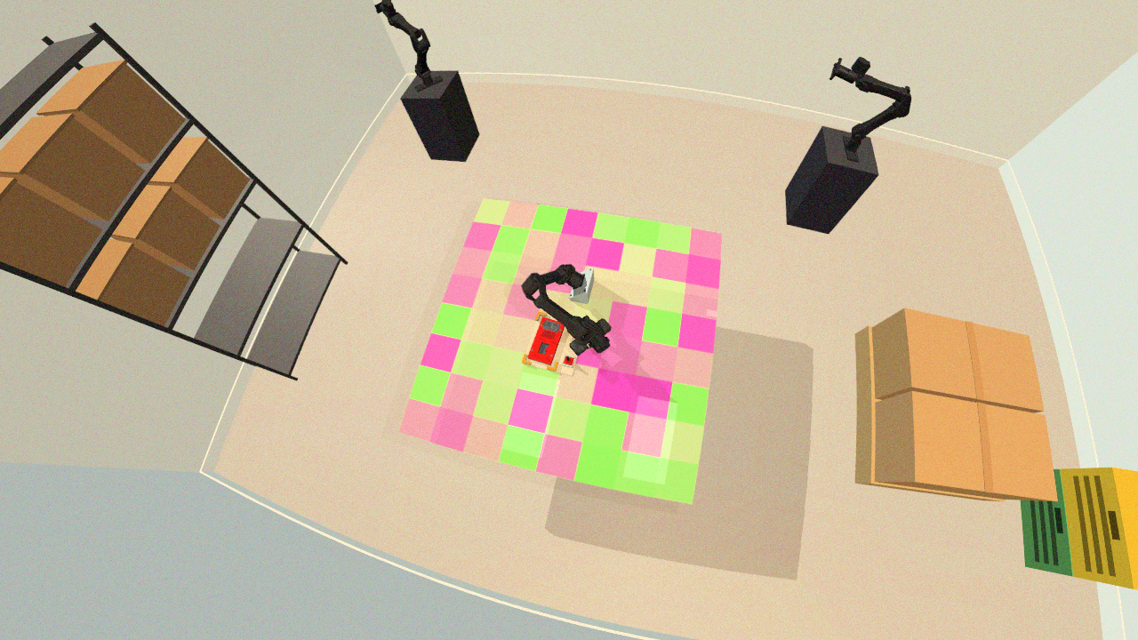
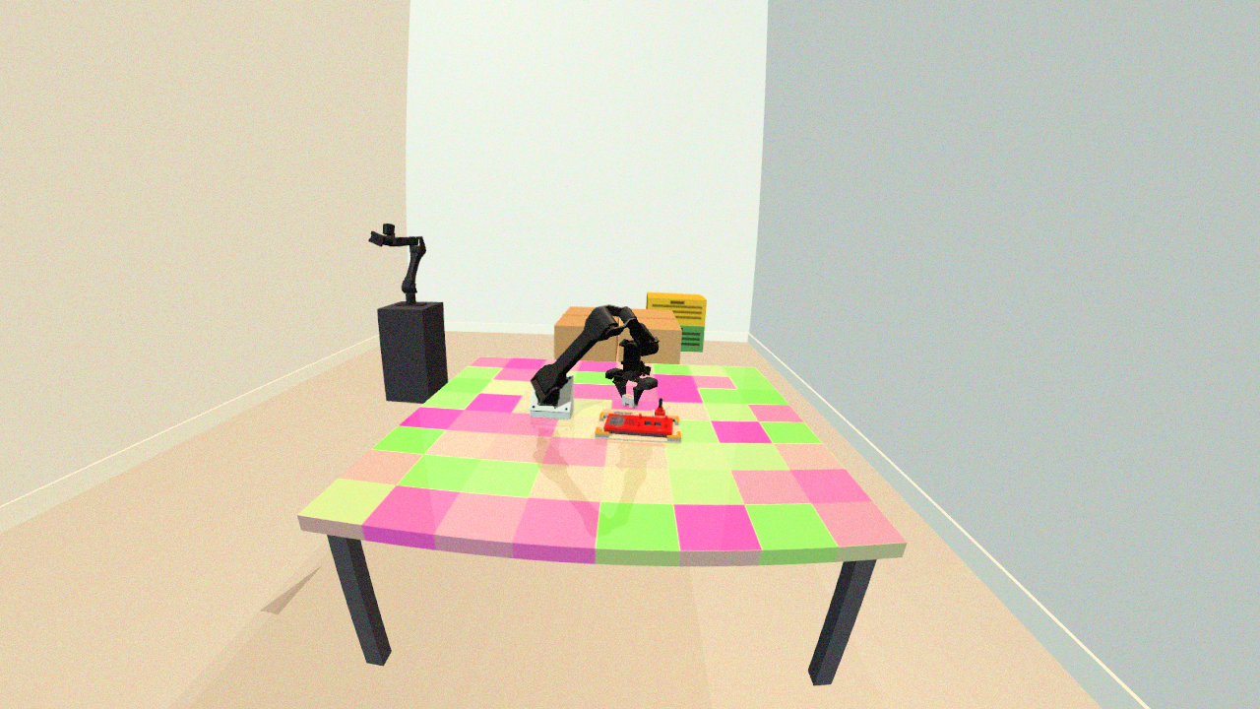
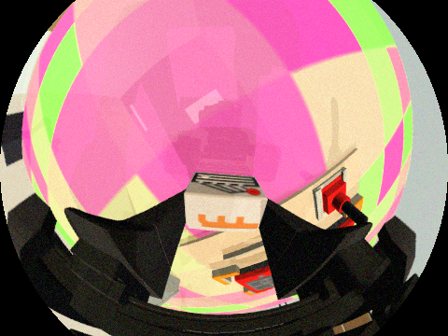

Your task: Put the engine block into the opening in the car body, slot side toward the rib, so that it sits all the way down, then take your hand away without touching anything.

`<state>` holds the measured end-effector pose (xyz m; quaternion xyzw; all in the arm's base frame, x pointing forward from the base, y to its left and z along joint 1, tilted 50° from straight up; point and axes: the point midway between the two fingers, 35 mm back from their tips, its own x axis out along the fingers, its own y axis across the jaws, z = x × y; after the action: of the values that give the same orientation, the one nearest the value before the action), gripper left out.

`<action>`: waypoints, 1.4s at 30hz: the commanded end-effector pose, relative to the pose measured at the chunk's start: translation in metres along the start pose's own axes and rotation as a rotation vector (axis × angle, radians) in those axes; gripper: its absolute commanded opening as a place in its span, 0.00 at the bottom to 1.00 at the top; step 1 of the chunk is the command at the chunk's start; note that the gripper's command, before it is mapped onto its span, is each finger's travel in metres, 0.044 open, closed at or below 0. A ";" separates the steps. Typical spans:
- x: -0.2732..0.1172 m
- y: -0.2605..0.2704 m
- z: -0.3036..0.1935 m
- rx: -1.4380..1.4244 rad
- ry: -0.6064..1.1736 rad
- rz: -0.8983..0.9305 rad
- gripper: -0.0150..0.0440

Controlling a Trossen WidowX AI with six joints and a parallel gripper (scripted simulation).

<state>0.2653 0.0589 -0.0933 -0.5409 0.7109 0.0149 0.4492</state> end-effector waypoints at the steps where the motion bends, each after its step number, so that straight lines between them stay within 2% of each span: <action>1: -0.010 -0.001 0.003 0.002 -0.005 0.001 0.25; 37: -0.123 0.001 0.000 0.001 -0.006 0.004 0.25; 42: -0.114 0.000 0.001 0.001 -0.005 0.004 0.25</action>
<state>0.2672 0.1513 -0.0156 -0.5418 0.7080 0.0191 0.4525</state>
